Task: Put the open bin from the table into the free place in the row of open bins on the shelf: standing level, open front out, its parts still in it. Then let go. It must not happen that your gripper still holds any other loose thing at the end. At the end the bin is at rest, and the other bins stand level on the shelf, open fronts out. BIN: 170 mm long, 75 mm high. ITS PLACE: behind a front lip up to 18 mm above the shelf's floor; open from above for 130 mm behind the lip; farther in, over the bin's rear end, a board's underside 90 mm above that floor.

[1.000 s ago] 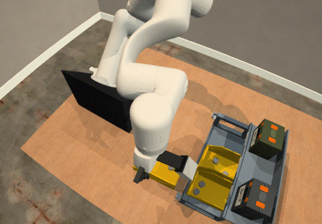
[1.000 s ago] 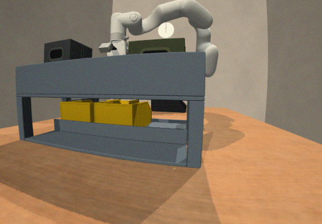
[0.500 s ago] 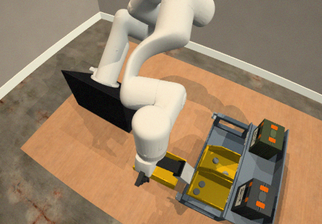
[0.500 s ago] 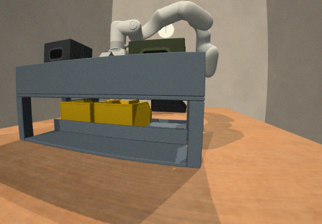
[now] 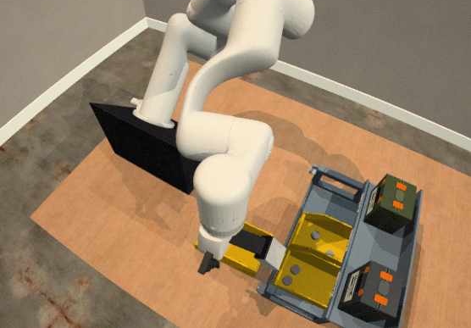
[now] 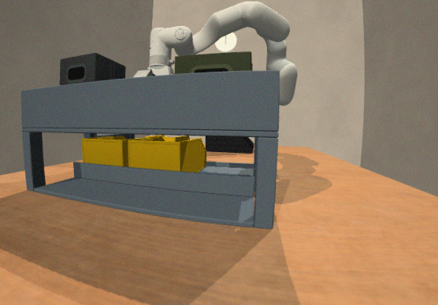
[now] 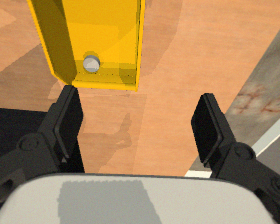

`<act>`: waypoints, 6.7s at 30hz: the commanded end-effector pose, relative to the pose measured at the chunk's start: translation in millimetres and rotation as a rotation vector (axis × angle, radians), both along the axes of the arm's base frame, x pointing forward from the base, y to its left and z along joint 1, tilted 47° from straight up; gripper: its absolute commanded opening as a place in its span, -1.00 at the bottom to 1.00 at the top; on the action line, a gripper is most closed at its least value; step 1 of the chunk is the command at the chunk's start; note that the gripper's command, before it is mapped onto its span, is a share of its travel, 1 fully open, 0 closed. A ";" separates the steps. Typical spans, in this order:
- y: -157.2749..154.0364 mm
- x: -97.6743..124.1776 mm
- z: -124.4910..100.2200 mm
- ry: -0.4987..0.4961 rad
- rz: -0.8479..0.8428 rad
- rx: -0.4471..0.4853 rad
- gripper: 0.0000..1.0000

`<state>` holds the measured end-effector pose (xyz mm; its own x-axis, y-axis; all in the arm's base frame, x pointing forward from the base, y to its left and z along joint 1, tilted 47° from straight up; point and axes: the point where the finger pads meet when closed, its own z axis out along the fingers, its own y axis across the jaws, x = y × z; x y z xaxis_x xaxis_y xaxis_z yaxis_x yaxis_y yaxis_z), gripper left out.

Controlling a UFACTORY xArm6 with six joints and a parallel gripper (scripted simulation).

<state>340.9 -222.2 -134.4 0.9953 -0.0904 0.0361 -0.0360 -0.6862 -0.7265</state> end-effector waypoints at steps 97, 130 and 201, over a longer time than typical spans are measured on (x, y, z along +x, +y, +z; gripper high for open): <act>-1.7 0.9 0.8 -0.002 -0.001 -0.003 -0.44; 42.7 6.7 -41.5 -0.003 -0.001 -0.003 -0.44; 42.4 6.5 -41.1 -0.002 -0.001 -0.002 -0.44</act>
